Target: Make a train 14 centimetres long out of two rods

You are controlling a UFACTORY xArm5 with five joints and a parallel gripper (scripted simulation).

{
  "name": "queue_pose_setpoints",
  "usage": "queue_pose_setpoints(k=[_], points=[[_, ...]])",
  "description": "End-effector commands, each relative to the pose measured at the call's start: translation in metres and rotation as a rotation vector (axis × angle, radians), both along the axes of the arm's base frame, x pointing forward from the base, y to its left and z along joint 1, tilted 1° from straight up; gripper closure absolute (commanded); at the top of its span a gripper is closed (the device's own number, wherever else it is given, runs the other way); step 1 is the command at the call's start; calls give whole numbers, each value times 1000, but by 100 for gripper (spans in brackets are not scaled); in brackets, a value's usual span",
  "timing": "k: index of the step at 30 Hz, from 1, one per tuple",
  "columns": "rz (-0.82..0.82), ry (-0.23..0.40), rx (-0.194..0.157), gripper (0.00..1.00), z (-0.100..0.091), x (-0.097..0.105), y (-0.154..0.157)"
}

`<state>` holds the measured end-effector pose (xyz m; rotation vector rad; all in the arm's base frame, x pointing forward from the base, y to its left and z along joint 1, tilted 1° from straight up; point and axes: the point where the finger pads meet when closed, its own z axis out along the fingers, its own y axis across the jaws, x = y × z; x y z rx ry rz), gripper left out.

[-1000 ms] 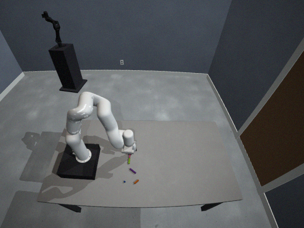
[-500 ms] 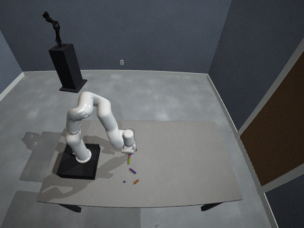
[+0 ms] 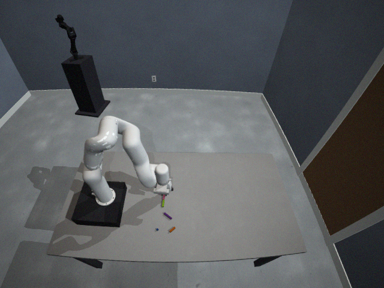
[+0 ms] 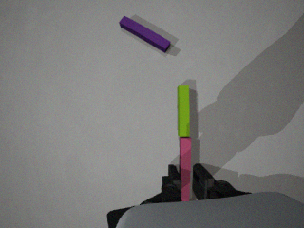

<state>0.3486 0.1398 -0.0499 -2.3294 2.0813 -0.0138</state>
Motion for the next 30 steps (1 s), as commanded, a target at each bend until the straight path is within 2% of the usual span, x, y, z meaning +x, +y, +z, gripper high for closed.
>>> queue_pose_setpoints(k=[1,15,20,26,28,30], points=[[0,-3,1,76,1,1,0],[0,-3,1,76,6,1,0],[0,-3,1,76,23,1,0],[0,-3,1,76,55,0,0],[0,-3,1,76,55,0,0],[0,-3,1,76,65,0,0]])
